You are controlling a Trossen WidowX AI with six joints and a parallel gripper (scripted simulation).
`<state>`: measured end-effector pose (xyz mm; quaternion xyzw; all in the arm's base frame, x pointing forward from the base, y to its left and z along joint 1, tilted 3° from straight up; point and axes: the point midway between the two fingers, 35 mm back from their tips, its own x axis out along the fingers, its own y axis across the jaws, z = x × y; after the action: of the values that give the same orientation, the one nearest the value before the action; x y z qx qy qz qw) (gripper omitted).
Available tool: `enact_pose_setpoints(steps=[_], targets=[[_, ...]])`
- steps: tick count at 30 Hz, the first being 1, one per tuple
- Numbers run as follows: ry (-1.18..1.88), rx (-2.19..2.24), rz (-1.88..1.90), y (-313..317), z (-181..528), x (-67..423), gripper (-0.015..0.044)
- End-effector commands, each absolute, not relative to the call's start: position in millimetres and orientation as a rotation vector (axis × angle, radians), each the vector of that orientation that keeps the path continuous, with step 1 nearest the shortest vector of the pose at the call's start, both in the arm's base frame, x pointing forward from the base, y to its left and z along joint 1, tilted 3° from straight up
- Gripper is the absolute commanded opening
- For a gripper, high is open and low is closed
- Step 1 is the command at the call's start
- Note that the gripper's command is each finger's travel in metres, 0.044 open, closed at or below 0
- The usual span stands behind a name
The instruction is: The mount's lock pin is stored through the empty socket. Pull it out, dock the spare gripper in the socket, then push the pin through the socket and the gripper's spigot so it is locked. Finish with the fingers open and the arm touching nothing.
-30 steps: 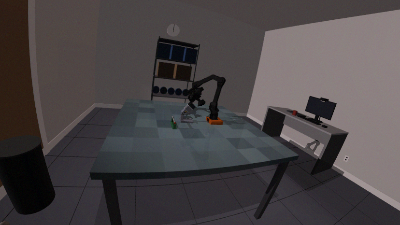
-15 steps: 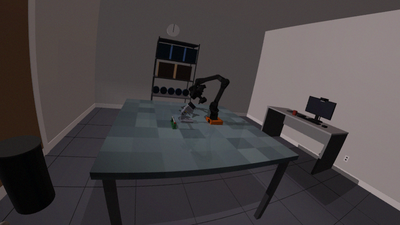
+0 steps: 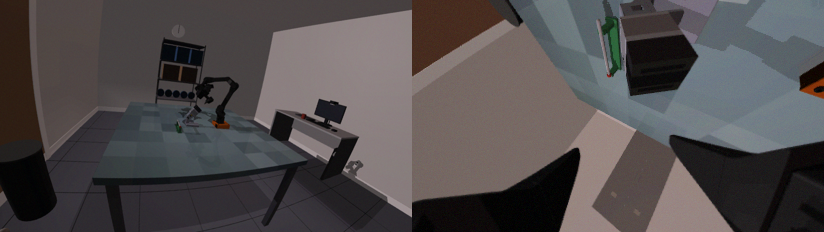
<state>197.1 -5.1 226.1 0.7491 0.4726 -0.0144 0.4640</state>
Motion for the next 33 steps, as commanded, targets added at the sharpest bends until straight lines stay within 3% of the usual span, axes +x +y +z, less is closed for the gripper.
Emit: enact_pose_setpoints(steps=[1,2,12,24,33], targets=[[1.165,1.841,-0.035,-5,225,197,0.0440],[1.165,1.841,-0.035,-5,225,197,0.0440],[1.165,1.826,-0.059,58,224,198,0.0180],[1.148,1.793,-0.010,75,235,201,0.0180],[1.158,1.023,0.083,68,243,262,0.0180]])
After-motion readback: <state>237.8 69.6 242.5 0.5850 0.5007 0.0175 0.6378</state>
